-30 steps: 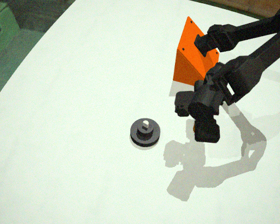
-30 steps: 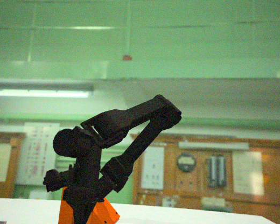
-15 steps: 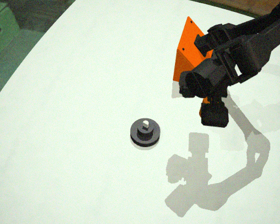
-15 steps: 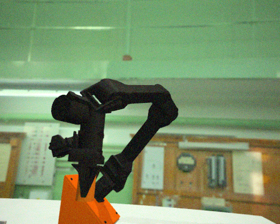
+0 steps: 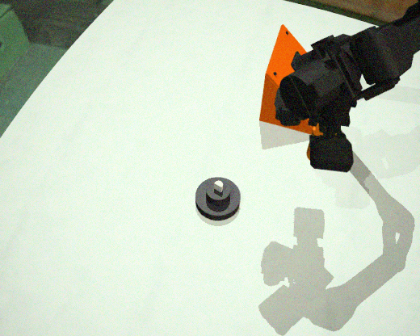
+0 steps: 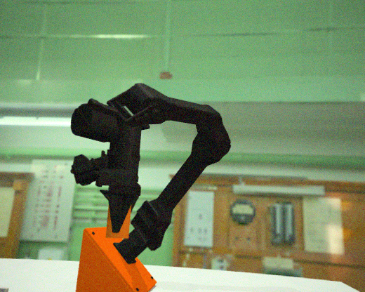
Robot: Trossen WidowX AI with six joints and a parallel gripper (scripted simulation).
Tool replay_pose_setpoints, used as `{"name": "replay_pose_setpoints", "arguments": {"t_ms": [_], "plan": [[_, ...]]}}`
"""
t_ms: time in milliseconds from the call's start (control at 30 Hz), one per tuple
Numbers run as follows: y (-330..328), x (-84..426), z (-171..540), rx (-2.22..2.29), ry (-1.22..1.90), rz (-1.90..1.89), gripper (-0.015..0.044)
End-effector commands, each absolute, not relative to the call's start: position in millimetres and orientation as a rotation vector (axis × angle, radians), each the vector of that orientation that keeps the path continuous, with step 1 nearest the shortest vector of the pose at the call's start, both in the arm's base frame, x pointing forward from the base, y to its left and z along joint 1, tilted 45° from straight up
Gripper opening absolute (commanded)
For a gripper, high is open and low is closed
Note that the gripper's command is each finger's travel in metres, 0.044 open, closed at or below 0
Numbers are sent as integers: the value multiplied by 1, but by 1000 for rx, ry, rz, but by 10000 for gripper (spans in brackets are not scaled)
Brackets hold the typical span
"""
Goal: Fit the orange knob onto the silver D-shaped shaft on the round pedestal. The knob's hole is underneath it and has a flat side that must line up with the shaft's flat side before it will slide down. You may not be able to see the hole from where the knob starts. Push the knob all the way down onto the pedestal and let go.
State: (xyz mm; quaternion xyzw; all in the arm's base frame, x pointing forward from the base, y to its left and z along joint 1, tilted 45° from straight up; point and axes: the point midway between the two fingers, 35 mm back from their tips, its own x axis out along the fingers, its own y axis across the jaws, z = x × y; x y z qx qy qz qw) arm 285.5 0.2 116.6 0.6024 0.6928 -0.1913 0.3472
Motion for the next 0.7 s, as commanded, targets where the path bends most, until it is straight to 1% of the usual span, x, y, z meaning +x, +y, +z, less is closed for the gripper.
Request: {"name": "replay_pose_setpoints", "arguments": {"t_ms": [0,667], "plan": [[-3,283,125,1625,1728,-461,0],[-24,265,164,1938,1316,-254,0]]}}
